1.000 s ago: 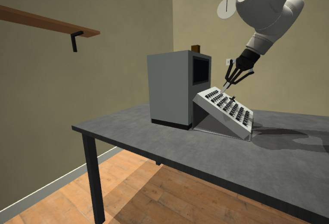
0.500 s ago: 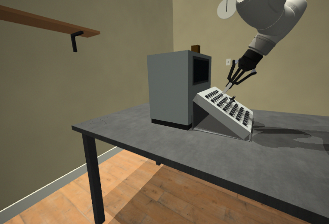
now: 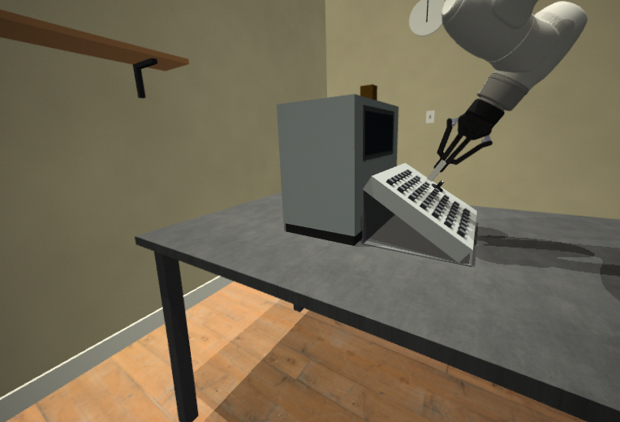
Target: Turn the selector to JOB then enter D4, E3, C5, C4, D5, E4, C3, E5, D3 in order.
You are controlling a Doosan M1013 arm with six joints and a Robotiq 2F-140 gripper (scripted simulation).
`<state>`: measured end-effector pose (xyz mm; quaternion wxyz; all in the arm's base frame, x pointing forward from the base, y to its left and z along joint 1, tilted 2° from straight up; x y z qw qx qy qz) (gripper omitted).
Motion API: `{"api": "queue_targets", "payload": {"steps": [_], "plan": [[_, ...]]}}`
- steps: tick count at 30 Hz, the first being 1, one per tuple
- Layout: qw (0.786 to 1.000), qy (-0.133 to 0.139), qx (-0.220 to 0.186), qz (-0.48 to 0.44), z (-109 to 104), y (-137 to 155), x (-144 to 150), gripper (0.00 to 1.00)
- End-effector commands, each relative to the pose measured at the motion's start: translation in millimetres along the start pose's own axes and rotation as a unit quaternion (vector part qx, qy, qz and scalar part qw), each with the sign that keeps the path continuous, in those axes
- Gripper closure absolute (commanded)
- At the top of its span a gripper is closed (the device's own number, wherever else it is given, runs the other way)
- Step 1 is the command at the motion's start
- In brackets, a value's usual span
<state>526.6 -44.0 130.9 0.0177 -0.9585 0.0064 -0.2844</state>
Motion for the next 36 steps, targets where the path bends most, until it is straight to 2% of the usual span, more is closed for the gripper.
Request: {"api": "queue_targets", "payload": {"steps": [1,14,36], "plan": [[1.000,0.000,0.000,0.000,2,1,0,1.00],[1.000,0.000,0.000,0.000,19,1,0,1.00],[1.000,0.000,0.000,0.000,20,1,0,1.00]]}}
Point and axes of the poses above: the point where the finger pads meet when closed, its own z axis out along the fingers, its own x axis across the jaws, y = z × x, the point moved 5 cm from there along -z, back along the fingers
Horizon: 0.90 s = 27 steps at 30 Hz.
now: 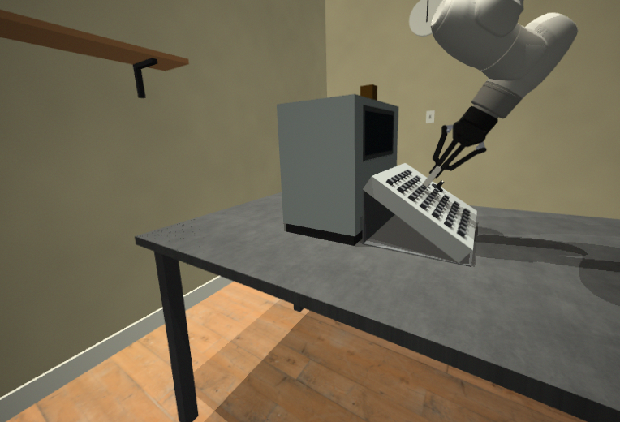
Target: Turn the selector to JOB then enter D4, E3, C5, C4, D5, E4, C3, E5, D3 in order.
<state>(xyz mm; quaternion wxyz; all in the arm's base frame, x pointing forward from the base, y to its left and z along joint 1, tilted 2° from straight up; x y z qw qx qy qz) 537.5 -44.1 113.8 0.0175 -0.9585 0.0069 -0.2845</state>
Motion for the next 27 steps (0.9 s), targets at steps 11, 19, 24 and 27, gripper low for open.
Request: {"api": "queue_targets", "payload": {"steps": [11,19,24,27], "plan": [[1.000,0.000,0.000,0.000,2,0,0,1.00],[1.000,0.000,0.000,0.000,5,0,0,1.00],[1.000,0.000,0.000,0.000,8,0,0,1.00],[1.000,0.000,0.000,0.000,10,0,0,1.00]]}}
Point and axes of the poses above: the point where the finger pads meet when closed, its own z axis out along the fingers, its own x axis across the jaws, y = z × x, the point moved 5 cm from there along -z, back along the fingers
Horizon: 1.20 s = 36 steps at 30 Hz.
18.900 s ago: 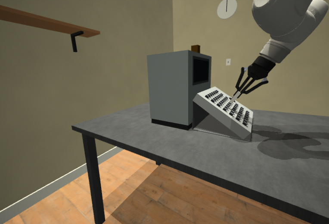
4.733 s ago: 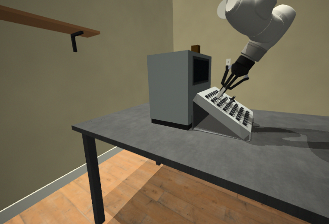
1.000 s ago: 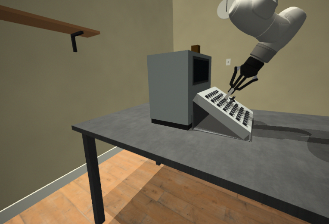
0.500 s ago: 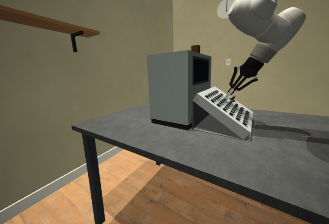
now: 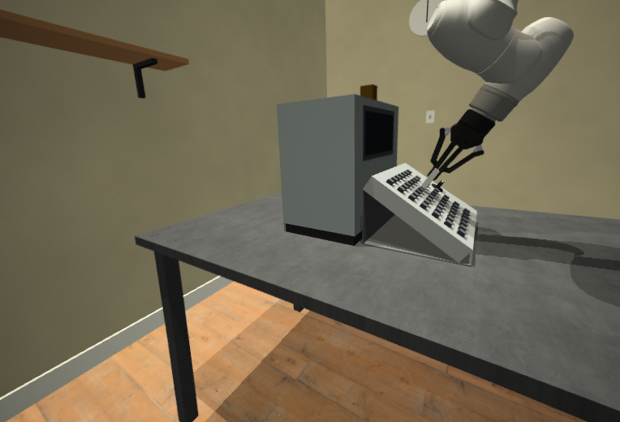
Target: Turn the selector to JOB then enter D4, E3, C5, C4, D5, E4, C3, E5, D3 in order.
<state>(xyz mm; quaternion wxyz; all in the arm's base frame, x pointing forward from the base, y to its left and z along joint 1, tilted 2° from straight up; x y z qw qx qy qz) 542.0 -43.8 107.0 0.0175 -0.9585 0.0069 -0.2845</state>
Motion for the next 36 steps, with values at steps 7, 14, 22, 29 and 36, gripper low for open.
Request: {"api": "queue_targets", "payload": {"steps": [7,14,22,29,36], "plan": [[1.000,0.000,0.000,0.000,4.2,0.0,0.0,1.00],[1.000,0.000,0.000,0.000,6.0,0.0,0.0,1.00],[1.000,0.000,0.000,0.000,6.2,0.0,0.0,1.00],[1.000,0.000,0.000,0.000,6.2,0.0,0.0,1.00],[1.000,0.000,0.000,0.000,6.2,0.0,0.0,1.00]]}}
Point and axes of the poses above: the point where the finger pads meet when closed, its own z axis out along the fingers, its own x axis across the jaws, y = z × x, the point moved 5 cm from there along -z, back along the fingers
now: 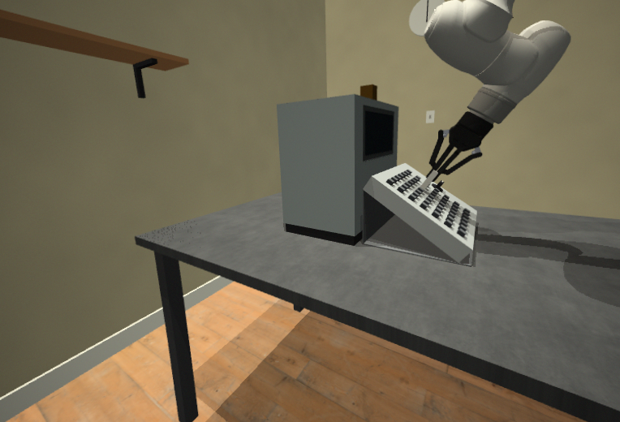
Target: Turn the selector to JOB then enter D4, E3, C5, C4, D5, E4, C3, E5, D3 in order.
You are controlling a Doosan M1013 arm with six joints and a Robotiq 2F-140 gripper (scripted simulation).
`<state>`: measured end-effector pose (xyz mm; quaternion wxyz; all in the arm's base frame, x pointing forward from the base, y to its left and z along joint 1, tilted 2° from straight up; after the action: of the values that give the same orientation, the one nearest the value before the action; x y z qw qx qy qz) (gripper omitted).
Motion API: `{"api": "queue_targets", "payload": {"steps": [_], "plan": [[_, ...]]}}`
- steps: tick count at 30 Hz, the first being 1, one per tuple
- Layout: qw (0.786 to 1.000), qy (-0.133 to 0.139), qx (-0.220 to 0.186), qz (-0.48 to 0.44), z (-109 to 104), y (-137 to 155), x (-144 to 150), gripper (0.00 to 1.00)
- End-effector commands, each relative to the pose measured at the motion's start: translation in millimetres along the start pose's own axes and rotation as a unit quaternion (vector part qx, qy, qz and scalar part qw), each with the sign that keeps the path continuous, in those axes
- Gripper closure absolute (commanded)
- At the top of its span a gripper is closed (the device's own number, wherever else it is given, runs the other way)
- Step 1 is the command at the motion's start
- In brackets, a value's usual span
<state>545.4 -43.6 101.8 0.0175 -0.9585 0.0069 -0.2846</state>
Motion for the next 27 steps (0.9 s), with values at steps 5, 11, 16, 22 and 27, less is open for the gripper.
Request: {"api": "queue_targets", "payload": {"steps": [5,11,16,22,27], "plan": [[1.000,0.000,0.000,0.000,0,0,0,1.00],[1.000,0.000,0.000,0.000,-1,0,0,1.00],[1.000,0.000,0.000,0.000,-4,0,0,1.00],[1.000,0.000,0.000,0.000,-9,0,0,1.00],[1.000,0.000,0.000,0.000,-18,0,0,1.00]]}}
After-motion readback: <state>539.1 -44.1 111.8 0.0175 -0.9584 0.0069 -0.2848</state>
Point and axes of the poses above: the point where the finger pads meet when closed, its own z axis out along the fingers, its own x axis across the jaws, y = z × x, the point moved 5 cm from there along -z, back along the fingers
